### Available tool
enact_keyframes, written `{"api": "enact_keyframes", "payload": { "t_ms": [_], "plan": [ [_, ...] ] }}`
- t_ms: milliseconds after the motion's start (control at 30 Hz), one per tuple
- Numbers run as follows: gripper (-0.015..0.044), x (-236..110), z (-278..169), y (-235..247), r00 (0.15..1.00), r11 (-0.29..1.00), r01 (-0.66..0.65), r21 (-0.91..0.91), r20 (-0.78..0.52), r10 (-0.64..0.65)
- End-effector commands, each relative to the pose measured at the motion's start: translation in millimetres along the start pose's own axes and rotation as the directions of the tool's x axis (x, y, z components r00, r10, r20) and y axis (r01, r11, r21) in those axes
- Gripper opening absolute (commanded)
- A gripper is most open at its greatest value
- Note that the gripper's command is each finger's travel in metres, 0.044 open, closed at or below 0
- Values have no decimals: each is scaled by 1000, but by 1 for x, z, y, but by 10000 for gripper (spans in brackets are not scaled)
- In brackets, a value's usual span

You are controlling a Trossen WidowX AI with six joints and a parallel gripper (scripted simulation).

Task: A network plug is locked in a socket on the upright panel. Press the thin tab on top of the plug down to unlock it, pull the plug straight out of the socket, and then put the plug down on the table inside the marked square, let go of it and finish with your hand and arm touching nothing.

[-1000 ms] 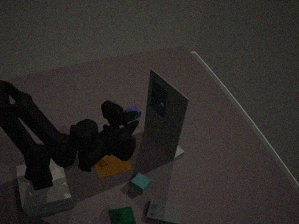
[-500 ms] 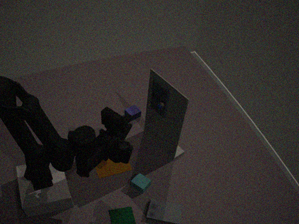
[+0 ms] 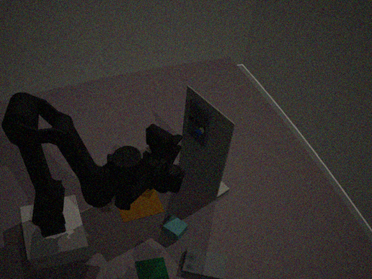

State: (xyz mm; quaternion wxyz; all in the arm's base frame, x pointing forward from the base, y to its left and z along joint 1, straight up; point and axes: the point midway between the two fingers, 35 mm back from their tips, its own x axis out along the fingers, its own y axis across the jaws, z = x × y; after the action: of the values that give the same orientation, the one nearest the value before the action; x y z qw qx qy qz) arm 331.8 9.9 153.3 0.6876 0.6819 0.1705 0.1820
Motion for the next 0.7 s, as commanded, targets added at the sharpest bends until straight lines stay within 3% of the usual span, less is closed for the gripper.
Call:
{"api": "enact_keyframes", "payload": {
  "t_ms": [0,667],
  "plan": [
    [156,6,2,0,1000,1000,0,3,2,0],
    [156,37,12,1,1000,1000,-3,3,2,3]
  ]
}}
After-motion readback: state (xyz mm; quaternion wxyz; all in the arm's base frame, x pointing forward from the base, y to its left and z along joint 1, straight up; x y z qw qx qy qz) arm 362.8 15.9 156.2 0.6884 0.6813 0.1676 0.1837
